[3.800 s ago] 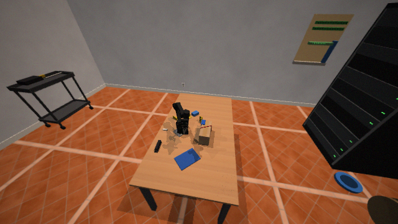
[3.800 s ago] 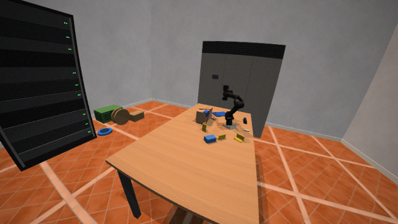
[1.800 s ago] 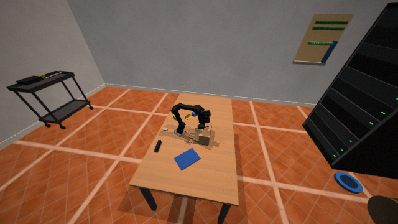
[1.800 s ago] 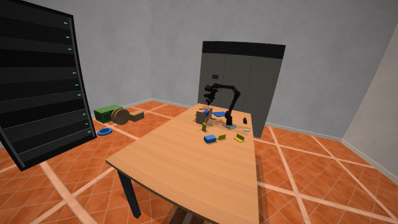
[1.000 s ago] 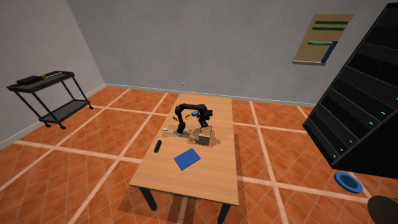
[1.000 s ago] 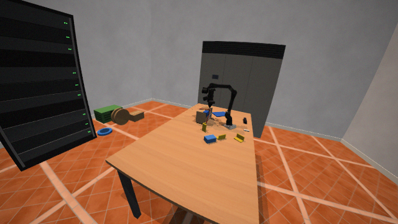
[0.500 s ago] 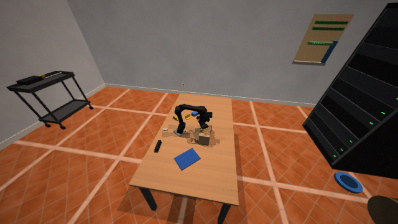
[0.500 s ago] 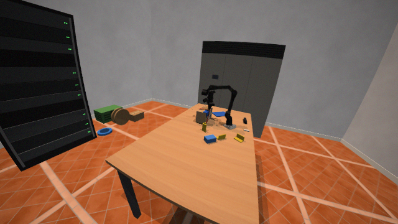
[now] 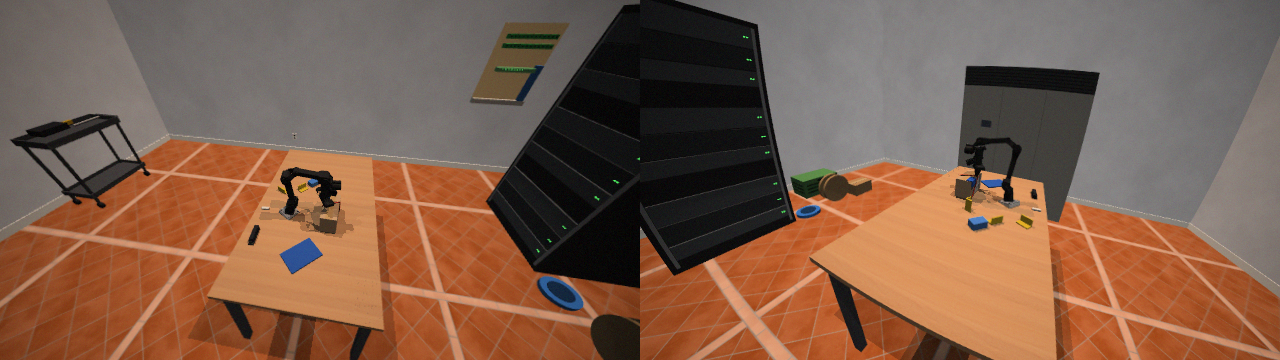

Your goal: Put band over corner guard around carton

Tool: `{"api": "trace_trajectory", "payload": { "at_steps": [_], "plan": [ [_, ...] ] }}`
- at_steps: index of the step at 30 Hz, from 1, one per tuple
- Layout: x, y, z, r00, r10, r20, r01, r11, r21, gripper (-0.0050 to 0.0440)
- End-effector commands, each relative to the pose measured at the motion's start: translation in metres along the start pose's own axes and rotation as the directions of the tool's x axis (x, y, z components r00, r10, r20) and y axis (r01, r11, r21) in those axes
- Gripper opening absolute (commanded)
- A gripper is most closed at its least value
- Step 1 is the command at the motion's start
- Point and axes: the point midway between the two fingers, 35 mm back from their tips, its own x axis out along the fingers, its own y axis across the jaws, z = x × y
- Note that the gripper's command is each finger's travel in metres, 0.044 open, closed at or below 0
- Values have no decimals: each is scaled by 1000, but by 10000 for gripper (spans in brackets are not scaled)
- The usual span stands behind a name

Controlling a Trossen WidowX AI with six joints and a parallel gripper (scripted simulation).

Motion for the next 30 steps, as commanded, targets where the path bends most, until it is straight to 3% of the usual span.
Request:
{"api": "trace_trajectory", "payload": {
  "at_steps": [1,13,22,30],
  "plan": [
    [0,0,0,1000,-2,-1,2,1000,0,63],
    [0,0,0,1000,-2,-1,2,1000,0,0],
    [-1,0,0,1000,-2,-1,2,1000,0,0],
    [-24,0,0,1000,0,1,0,1000,-2,0]
  ]
}}
